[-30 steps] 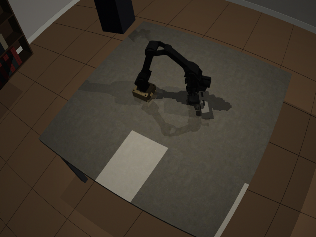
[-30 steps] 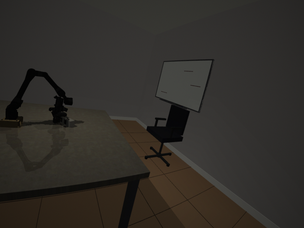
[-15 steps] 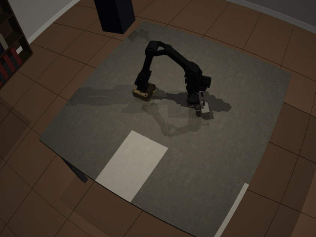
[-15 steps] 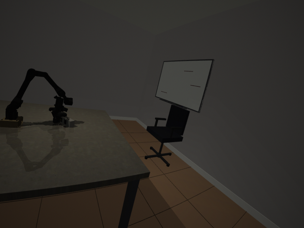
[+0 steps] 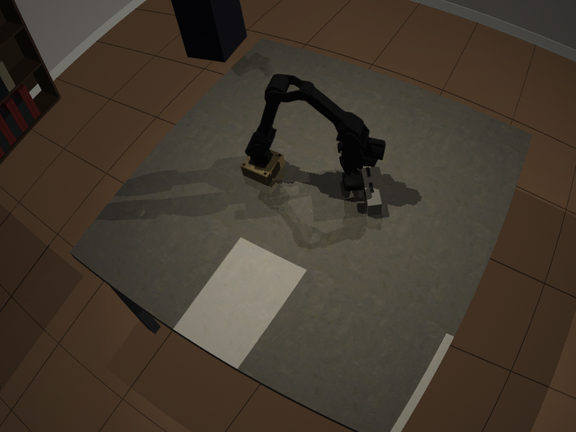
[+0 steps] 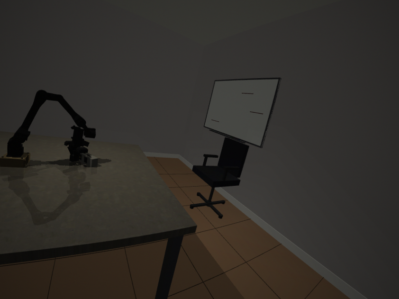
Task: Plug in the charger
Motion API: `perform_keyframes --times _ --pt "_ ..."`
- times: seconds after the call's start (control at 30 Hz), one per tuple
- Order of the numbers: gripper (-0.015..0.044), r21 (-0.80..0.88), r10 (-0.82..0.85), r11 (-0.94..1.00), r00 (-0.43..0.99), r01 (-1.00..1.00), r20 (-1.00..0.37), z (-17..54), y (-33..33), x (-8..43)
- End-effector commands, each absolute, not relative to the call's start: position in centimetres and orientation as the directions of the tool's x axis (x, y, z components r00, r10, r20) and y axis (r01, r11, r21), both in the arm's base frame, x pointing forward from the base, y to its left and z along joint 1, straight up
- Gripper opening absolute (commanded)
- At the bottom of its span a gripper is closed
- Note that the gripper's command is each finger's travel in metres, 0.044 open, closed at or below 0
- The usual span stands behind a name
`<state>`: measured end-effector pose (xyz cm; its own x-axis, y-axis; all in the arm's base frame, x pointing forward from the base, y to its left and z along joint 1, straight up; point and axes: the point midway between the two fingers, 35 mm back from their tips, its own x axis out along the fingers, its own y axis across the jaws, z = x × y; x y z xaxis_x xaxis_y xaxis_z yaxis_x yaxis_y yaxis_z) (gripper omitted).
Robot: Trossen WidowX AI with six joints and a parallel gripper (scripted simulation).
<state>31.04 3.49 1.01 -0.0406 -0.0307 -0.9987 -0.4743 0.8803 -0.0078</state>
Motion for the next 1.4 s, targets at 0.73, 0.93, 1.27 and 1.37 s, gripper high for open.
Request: perform_keyframes --times 0.73,0.93,1.27,1.37 --pt "0.0000 -0.009 -0.032 0.882 -0.041 -0.472 -0.999 1.1 3.9 31.8" --pt "0.0000 -0.009 -0.032 0.882 -0.040 -0.472 -0.999 1.1 3.9 31.9" --pt "0.0000 -0.009 -0.032 0.882 -0.040 -0.472 -0.999 1.1 4.1 32.2" --pt "0.0000 -0.009 -0.032 0.882 -0.040 -0.472 -0.999 1.1 4.1 32.3"
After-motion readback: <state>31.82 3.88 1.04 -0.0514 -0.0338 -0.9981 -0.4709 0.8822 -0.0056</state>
